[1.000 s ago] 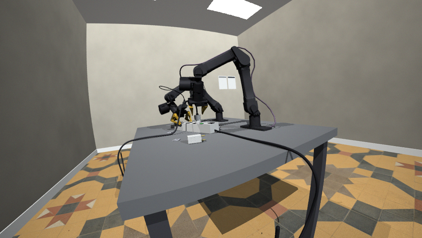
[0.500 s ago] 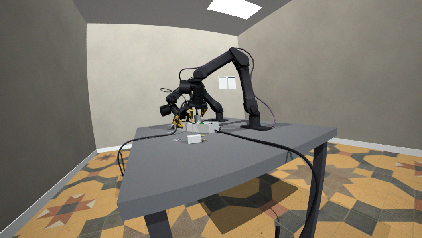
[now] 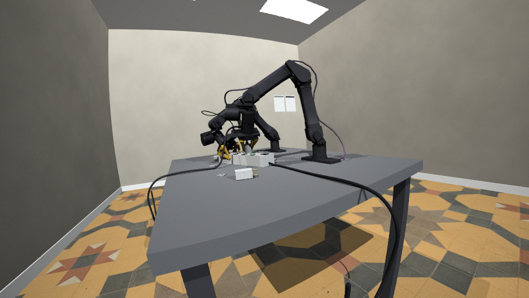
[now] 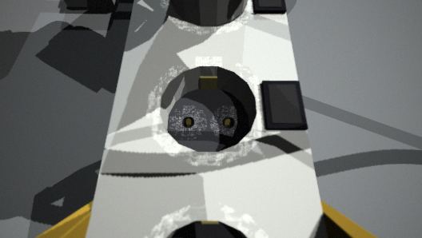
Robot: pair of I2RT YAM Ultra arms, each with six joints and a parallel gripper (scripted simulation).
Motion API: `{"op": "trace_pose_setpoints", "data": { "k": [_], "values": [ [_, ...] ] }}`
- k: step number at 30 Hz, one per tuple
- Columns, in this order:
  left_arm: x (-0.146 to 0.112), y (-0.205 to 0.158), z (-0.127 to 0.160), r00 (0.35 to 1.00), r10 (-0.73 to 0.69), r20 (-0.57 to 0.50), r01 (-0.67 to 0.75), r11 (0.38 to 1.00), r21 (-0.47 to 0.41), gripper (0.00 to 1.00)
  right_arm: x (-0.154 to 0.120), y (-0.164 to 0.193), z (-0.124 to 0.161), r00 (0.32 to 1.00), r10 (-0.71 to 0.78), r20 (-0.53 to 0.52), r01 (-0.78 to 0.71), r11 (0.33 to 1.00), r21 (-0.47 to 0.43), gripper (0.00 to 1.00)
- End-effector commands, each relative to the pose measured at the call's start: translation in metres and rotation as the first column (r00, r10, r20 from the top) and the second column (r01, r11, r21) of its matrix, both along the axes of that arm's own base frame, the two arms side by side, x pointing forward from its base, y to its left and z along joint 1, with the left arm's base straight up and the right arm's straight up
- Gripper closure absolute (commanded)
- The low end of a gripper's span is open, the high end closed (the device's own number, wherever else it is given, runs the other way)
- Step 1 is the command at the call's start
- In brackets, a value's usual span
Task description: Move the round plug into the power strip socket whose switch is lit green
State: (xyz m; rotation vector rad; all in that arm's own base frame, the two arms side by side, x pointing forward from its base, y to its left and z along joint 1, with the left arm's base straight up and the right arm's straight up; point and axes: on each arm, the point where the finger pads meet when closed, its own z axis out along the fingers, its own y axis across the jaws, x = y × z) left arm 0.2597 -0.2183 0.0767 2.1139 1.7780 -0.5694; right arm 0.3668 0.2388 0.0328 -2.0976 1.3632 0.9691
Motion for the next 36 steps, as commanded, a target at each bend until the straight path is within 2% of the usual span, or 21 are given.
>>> {"op": "trace_pose_setpoints", "data": {
  "k": [1, 4, 6, 8, 9, 16, 26, 31, 36],
  "values": [
    [0.000, -0.005, -0.003, 1.000, -0.004, 0.009, 0.004, 1.000, -0.009, 0.61, 0.001, 0.005, 0.008, 1.000, -0.004, 0.010, 0.004, 1.000, 0.022, 0.27],
    [0.000, -0.003, -0.002, 1.000, -0.002, 0.008, 0.002, 1.000, -0.007, 0.69, 0.001, 0.005, 0.008, 1.000, -0.004, 0.010, 0.004, 1.000, 0.022, 0.27],
    [-0.001, -0.002, -0.002, 1.000, -0.002, 0.002, 0.002, 1.000, -0.005, 0.92, 0.001, 0.004, 0.006, 1.000, -0.002, 0.012, 0.002, 1.000, 0.014, 0.27],
    [-0.001, -0.002, -0.001, 1.000, -0.002, 0.007, 0.002, 1.000, -0.007, 0.69, 0.001, 0.004, 0.006, 1.000, -0.002, 0.012, 0.002, 1.000, 0.014, 0.27],
    [0.001, -0.004, -0.001, 1.000, -0.002, 0.001, 0.002, 1.000, -0.011, 0.67, 0.001, 0.004, 0.006, 1.000, -0.002, 0.012, 0.002, 1.000, 0.014, 0.27],
    [0.007, -0.005, 0.003, 1.000, -0.005, -0.030, 0.004, 0.999, -0.037, 0.67, -0.002, 0.005, 0.001, 1.000, -0.002, 0.004, 0.002, 1.000, 0.006, 0.27],
    [0.003, -0.016, 0.022, 0.985, -0.009, 0.174, 0.015, 0.999, -0.032, 0.67, -0.007, -0.003, -0.028, 1.000, 0.007, -0.027, -0.008, 0.998, -0.060, 0.27],
    [0.010, -0.019, 0.027, 0.990, -0.017, 0.142, 0.027, 0.997, -0.066, 0.67, -0.007, -0.005, -0.033, 1.000, 0.009, -0.028, -0.011, 0.997, -0.077, 0.27],
    [0.018, -0.021, 0.034, 0.999, -0.017, -0.028, 0.012, 0.985, -0.173, 0.67, -0.009, -0.011, -0.047, 0.999, 0.016, -0.032, -0.020, 0.992, -0.122, 0.27]
  ]
}}
